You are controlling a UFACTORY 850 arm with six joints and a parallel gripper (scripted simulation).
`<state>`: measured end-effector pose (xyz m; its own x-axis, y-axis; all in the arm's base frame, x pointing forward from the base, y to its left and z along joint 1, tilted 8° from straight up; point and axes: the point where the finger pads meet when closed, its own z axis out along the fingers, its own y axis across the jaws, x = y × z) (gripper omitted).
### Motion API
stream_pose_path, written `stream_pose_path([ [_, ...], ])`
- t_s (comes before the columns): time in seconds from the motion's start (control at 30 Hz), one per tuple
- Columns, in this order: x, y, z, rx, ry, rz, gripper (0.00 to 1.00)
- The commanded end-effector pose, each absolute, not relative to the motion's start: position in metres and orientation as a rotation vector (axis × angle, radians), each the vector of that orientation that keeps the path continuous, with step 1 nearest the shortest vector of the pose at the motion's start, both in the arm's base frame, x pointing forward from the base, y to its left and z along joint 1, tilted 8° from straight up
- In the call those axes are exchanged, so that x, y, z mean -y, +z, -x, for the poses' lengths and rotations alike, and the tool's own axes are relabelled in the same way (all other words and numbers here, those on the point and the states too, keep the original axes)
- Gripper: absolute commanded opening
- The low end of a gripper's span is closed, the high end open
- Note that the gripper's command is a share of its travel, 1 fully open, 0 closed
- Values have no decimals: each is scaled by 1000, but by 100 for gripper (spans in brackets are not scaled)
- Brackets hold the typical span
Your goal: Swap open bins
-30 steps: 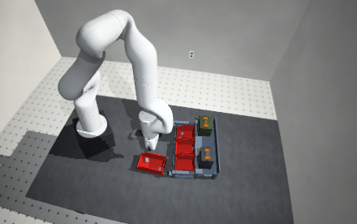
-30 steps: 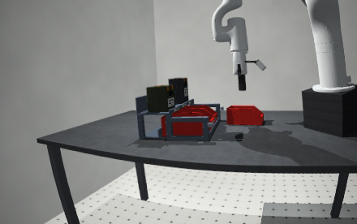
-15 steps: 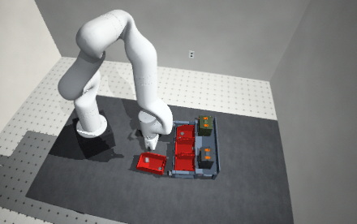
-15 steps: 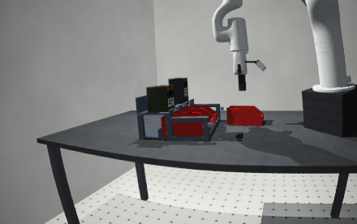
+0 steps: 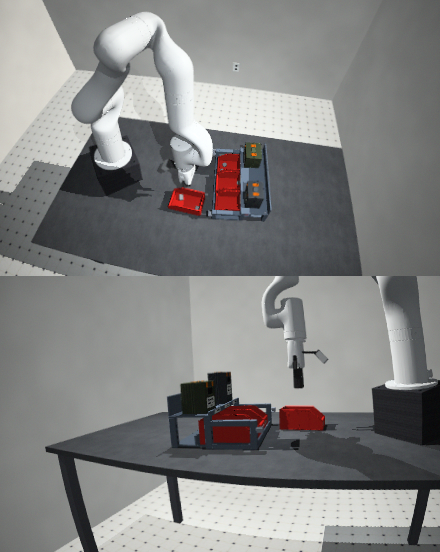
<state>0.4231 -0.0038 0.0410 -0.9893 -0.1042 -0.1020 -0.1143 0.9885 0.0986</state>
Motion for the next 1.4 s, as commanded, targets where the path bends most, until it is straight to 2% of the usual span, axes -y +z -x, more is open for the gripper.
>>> stream_pose_path([
  [0.0,4,41,-424,-3034,159,167,26],
  [1.37,3,33,-424,-3033,159,167,26],
])
